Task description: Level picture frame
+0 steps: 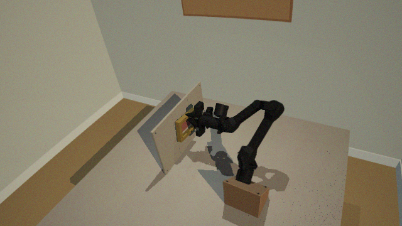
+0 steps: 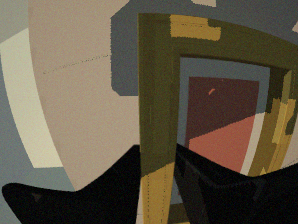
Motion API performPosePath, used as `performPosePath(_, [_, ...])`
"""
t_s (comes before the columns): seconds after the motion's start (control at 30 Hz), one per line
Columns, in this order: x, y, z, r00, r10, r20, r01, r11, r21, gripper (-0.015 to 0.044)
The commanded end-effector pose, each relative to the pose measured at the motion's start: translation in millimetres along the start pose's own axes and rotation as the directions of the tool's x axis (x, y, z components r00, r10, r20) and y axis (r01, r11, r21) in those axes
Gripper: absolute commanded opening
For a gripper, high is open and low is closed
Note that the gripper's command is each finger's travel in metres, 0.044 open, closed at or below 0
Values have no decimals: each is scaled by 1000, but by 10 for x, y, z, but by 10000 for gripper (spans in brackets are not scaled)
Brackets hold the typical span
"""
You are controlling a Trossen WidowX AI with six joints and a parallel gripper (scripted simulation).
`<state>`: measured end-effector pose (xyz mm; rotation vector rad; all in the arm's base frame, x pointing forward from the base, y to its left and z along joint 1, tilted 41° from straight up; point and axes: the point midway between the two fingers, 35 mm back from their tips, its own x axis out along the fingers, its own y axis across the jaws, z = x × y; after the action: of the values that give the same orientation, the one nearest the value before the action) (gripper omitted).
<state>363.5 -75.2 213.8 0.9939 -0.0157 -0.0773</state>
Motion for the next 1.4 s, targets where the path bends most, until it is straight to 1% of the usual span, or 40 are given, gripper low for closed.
performPosePath(0.0, [2, 29, -18, 1000, 11, -3, -11, 1000, 3, 0])
performPosePath(1.37, [6, -81, 2, 1000, 2, 2, -2, 1000, 0, 0])
